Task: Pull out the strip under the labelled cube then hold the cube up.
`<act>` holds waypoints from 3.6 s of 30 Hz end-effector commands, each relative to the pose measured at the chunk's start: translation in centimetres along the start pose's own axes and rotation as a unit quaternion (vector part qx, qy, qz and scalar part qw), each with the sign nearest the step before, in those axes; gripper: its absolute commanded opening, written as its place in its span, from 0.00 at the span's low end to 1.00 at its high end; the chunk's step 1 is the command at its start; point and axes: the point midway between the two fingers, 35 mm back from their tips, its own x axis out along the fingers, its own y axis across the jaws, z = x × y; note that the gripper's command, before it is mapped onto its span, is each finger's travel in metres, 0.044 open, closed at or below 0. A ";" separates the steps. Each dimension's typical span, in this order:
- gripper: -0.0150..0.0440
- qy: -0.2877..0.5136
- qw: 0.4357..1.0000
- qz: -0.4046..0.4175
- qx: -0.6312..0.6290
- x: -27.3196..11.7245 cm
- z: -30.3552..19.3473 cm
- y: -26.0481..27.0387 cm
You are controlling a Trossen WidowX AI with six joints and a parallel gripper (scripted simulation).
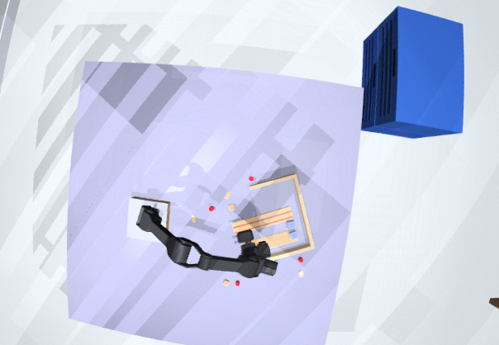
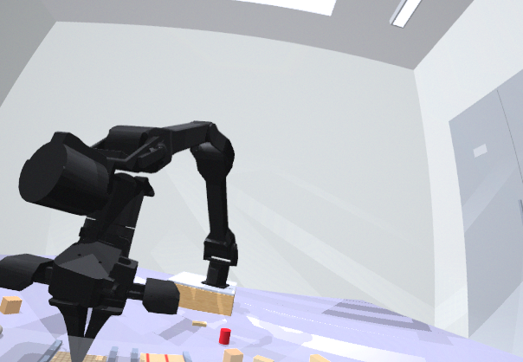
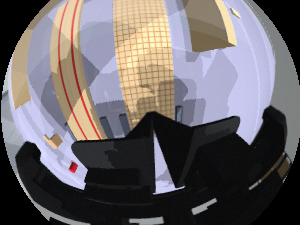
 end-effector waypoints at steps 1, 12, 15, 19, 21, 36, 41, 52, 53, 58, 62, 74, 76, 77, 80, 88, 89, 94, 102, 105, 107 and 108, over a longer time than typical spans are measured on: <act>0.25 0.003 1.000 -0.001 -0.003 0.3 -0.2 0.0; 0.25 0.003 1.000 -0.001 -0.003 0.3 -0.2 0.0; 0.25 0.003 1.000 -0.001 -0.003 0.3 -0.2 0.0; 0.25 0.003 1.000 -0.001 -0.003 0.3 -0.2 0.0; 0.25 0.003 1.000 -0.001 -0.003 0.3 -0.2 0.0; 0.25 0.003 1.000 -0.001 -0.003 0.5 -0.2 0.0; 0.25 0.003 1.000 -0.001 -0.003 0.5 -0.2 0.0; 0.25 0.003 1.000 -0.001 -0.003 0.6 -0.1 0.0; 0.25 0.003 1.000 -0.001 -0.003 0.6 -0.1 0.0; 0.25 0.003 1.000 -0.001 -0.003 0.7 -0.1 -0.1; 0.25 0.003 1.000 -0.001 -0.003 0.7 -0.1 -0.1; 0.25 0.003 1.000 -0.001 -0.003 0.8 -0.9 -0.1; 0.25 0.003 1.000 -0.001 -0.003 0.8 -1.2 0.0; 0.25 0.003 1.000 -0.001 -0.003 0.8 -1.4 0.0; 0.25 0.003 1.000 -0.001 -0.003 0.8 -1.9 0.0; 0.25 0.004 1.000 -0.001 -0.003 0.9 -3.1 0.0; 0.25 0.004 1.000 -0.001 -0.003 0.9 -3.2 0.0; 0.25 0.004 1.000 -0.001 -0.003 0.9 -4.0 0.0; 0.25 0.005 1.000 -0.001 -0.003 1.0 -5.2 0.0; 0.25 0.005 1.000 -0.001 -0.003 1.0 -5.7 0.0; 0.25 0.005 1.000 -0.001 -0.003 1.0 -6.0 -0.1; 0.25 0.005 1.000 -0.001 -0.003 1.0 -6.1 -0.1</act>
